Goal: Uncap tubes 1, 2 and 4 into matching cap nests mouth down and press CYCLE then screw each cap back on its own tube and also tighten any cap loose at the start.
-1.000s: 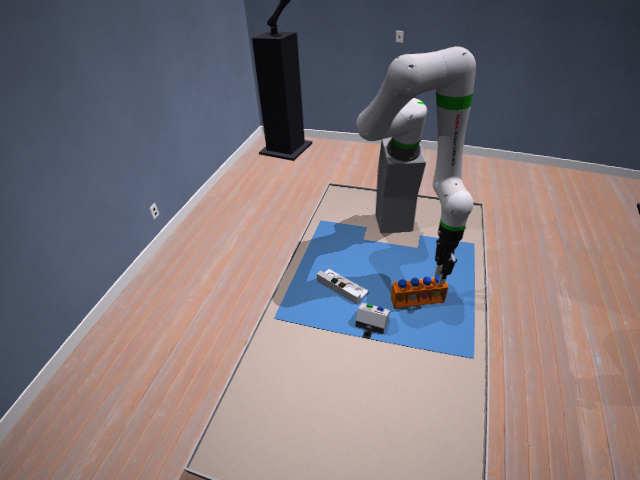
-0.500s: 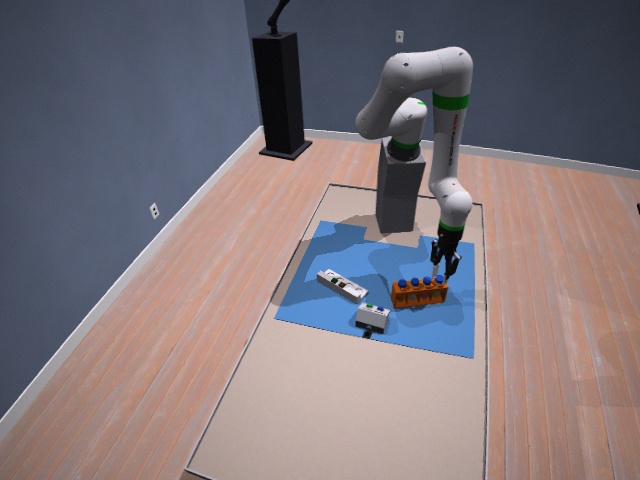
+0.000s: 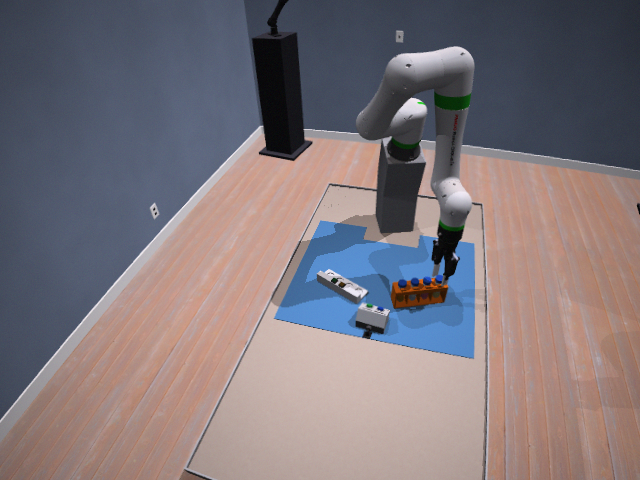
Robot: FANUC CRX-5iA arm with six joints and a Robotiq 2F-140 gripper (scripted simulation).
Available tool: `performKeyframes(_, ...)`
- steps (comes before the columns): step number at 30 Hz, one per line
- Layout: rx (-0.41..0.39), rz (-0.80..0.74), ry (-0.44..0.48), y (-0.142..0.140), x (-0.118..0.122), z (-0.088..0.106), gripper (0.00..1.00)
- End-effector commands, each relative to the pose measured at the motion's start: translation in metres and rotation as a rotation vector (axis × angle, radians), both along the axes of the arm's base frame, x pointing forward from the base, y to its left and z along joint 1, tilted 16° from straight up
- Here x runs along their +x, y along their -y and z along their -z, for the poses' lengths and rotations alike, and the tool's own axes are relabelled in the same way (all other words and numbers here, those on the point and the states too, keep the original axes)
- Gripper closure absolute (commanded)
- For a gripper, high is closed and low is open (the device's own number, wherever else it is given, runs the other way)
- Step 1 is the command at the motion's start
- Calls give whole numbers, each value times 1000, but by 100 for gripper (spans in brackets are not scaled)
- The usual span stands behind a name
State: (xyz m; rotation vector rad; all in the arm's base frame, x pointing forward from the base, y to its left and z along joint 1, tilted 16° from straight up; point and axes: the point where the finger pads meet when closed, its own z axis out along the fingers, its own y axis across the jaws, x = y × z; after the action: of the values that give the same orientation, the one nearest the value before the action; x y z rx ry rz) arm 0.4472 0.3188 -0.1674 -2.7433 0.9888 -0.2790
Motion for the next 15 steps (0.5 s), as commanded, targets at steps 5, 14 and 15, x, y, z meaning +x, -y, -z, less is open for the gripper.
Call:
performKeyframes(5,99,405,-56,0,0,0,65)
performKeyframes(14,202,805,-110,0,0,0,65)
performKeyframes(15,214,851,-116,0,0,0,65)
